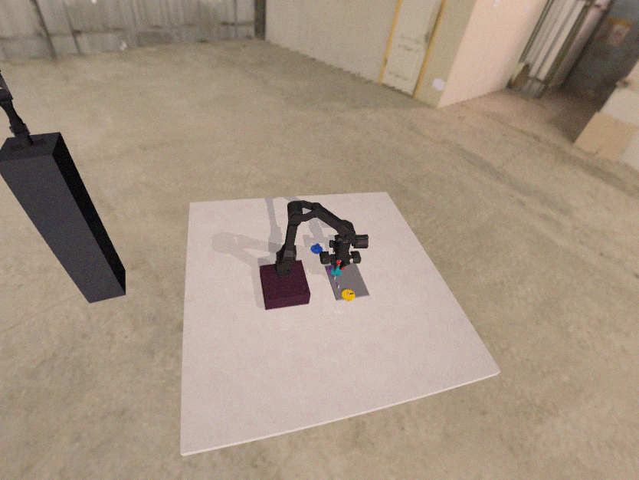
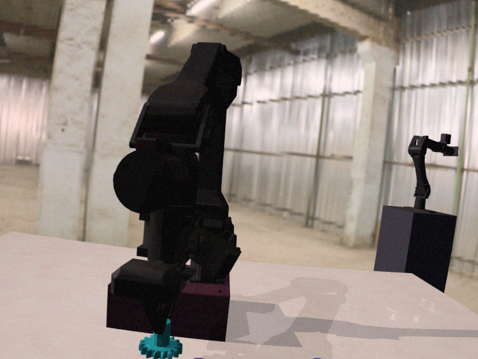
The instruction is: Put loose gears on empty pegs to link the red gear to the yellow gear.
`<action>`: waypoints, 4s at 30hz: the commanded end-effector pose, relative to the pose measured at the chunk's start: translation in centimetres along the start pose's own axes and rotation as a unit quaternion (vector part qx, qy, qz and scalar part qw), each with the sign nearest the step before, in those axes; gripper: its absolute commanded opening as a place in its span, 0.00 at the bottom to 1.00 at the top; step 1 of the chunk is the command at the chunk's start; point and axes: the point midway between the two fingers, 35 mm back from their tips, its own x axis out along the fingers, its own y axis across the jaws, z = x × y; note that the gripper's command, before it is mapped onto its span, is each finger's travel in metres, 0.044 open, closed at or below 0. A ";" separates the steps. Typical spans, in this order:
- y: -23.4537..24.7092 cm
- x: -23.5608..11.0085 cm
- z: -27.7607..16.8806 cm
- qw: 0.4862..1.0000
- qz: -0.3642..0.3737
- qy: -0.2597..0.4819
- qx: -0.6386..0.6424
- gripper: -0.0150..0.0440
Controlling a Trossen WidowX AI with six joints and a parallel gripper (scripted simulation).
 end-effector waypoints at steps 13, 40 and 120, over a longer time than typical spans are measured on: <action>0.0 1.9 -0.1 0.997 -0.001 0.002 -0.083 0.25; 0.0 4.4 -0.1 0.997 -0.001 0.002 0.084 0.25; 6.2 0.7 20.7 0.583 0.006 -0.002 0.813 1.00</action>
